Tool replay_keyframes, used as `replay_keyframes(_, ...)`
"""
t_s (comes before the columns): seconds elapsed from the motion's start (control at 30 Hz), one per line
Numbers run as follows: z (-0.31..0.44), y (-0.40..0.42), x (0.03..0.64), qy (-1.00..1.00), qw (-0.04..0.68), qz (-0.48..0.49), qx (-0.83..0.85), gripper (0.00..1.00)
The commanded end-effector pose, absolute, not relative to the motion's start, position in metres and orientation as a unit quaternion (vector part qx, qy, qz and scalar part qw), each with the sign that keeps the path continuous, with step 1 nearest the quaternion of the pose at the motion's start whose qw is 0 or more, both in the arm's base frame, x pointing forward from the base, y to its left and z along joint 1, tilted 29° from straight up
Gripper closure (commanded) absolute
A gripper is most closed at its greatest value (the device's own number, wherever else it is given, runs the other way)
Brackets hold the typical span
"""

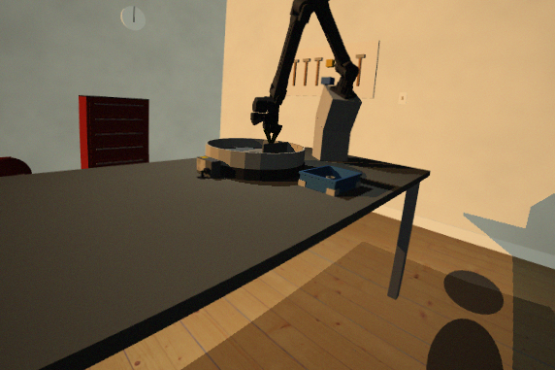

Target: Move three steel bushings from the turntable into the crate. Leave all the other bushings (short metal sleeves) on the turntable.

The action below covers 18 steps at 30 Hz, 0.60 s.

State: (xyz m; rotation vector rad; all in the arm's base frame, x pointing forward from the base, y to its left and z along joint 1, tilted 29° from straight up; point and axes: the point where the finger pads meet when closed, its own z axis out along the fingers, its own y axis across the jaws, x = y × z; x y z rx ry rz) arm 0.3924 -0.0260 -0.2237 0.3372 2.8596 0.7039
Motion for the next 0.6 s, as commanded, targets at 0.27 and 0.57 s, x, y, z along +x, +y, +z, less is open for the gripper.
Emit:
replay_keyframes(0.27,-0.216,-0.032,0.401,0.960,0.102,0.233,0.115,0.87)
replay_keyframes(0.57,-0.236,-0.026,0.397,0.960,0.089,0.235,0.123,0.87)
